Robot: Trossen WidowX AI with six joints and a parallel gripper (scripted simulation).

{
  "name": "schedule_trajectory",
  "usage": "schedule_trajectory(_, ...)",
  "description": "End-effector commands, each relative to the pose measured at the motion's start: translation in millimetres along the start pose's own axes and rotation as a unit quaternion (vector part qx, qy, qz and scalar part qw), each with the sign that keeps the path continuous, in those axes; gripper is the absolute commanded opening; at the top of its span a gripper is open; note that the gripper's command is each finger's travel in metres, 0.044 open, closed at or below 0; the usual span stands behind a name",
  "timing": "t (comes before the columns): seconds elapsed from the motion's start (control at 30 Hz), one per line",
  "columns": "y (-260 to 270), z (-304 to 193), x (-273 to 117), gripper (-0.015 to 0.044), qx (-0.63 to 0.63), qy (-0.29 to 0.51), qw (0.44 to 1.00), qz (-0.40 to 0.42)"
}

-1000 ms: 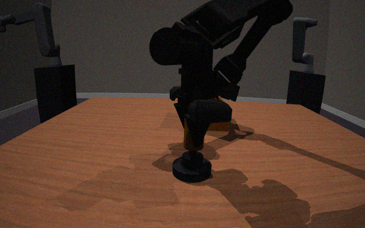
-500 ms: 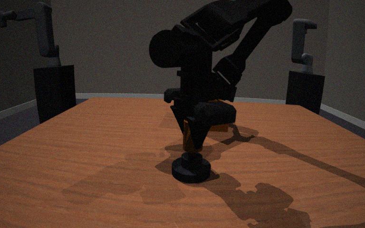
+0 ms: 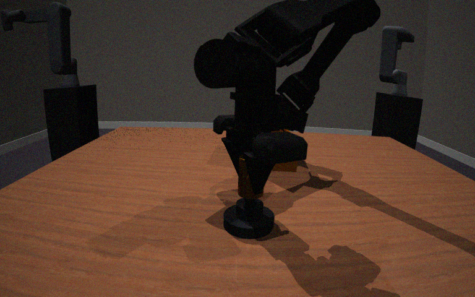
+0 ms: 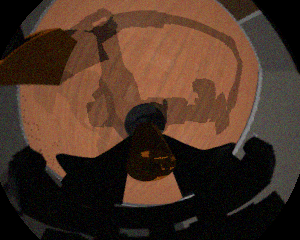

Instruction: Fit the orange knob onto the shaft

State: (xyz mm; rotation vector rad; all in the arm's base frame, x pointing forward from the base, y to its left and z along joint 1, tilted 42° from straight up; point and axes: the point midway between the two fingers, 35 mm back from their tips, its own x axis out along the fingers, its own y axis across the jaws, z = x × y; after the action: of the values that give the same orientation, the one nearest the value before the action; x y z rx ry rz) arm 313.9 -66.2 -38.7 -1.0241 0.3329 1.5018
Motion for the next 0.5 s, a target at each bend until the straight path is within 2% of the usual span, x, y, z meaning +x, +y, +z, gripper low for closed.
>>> schedule_trajectory(0.0,-0.6,-0.1,0.8,0.0,-0.004,0.0,1.0,-0.001)
schedule_trajectory(0.2,-0.9,0.0,-4.2,0.0,-0.008,0.0,1.0,-0.001)
schedule_trajectory(0.47,-0.6,0.2,-1.7,0.0,-0.108,0.0,0.994,-0.001)
